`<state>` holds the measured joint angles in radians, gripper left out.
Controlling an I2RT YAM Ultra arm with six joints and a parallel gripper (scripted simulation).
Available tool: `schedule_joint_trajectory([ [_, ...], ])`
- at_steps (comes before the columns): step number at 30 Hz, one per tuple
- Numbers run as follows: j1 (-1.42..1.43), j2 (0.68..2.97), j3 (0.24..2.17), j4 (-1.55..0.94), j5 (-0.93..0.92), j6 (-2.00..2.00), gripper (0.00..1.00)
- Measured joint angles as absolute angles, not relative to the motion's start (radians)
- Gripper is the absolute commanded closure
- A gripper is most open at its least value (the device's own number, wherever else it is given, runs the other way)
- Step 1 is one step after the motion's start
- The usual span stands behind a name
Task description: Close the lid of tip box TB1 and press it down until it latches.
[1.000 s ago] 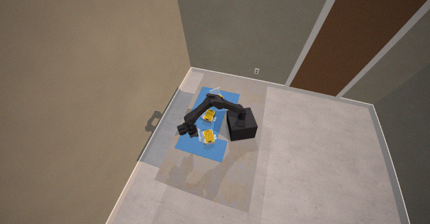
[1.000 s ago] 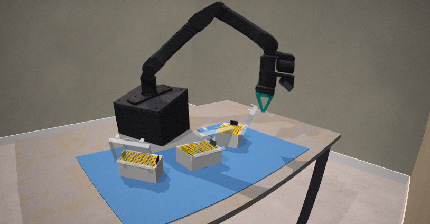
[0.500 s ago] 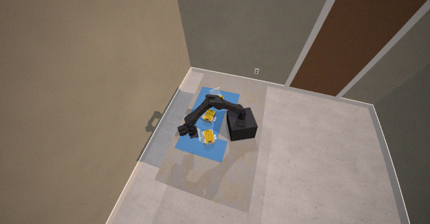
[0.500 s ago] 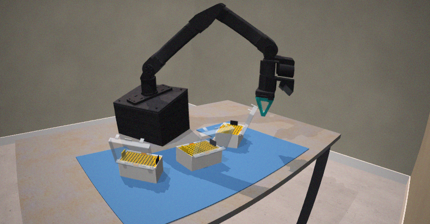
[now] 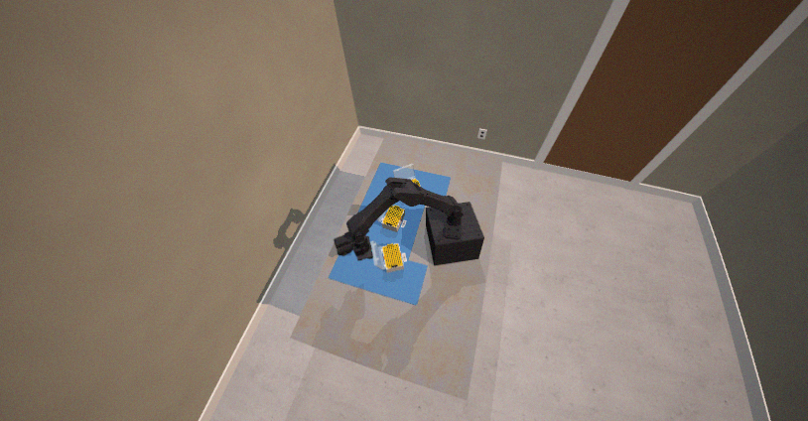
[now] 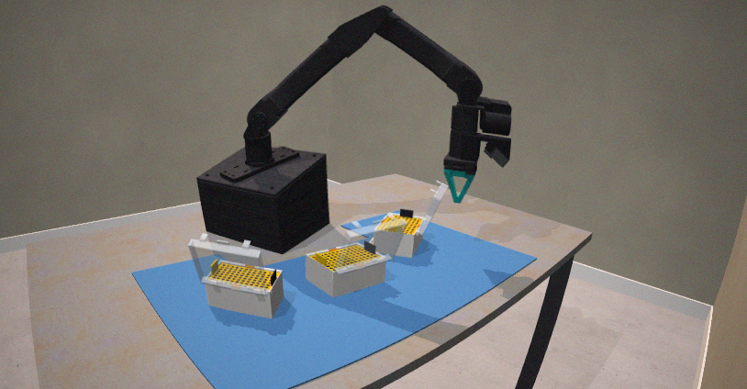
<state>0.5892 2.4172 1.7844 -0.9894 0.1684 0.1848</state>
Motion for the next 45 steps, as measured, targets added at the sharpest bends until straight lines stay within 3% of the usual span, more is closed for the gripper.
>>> schedule_joint_trajectory([
  [45,0.614,2.240,1.475,-0.883,0.168,0.210,1.00],
])
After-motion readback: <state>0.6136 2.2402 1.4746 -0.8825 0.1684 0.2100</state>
